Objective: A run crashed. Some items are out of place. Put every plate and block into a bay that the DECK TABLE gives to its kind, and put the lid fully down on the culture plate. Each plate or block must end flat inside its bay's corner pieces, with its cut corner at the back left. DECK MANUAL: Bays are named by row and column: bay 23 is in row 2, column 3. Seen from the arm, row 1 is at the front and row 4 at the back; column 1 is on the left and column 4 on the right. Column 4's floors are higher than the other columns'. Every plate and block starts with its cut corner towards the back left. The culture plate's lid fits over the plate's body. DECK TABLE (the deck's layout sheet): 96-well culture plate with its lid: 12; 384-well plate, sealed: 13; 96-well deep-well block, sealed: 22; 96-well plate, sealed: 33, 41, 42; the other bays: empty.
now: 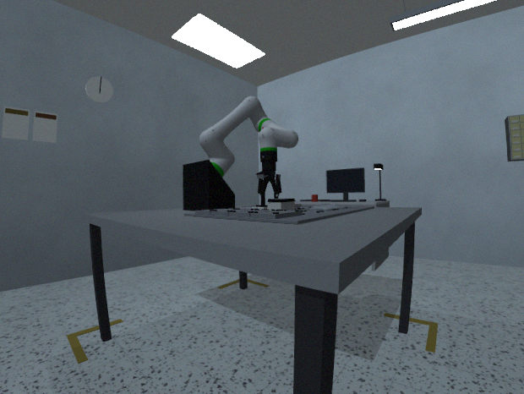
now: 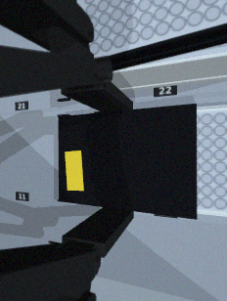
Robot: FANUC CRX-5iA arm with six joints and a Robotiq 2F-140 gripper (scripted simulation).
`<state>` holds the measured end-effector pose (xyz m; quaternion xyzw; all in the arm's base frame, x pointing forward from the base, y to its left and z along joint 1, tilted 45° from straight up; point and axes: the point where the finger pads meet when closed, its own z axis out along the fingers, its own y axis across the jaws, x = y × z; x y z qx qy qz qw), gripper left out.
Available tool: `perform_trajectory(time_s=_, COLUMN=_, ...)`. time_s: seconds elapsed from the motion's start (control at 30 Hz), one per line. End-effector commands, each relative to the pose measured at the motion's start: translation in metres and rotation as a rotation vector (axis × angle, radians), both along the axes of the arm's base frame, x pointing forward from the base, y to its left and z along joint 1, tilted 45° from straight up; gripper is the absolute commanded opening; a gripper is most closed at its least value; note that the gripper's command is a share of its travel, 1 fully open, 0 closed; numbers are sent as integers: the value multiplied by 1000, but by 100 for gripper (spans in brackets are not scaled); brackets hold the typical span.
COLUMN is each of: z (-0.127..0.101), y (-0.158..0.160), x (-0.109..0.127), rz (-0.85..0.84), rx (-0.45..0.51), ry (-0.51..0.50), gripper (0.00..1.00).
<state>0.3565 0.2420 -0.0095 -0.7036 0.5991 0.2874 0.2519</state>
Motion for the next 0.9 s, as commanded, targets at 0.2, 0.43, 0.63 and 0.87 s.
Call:
perform_trajectory(time_s=0.2, z=1, y=-1, x=1, rz=-1, rx=0, ry=-1, gripper=10)
perform_trajectory(time_s=0.43, z=3, y=-3, x=1, rz=-1, rx=0, ry=-1, gripper=10)
perform_trajectory(time_s=0.63, z=4, y=-4, x=1, rz=-1, rx=0, ry=-1, gripper=10)
perform_trajectory(time_s=0.87, z=5, y=-6, x=1, rz=-1, rx=0, ry=-1, gripper=10)
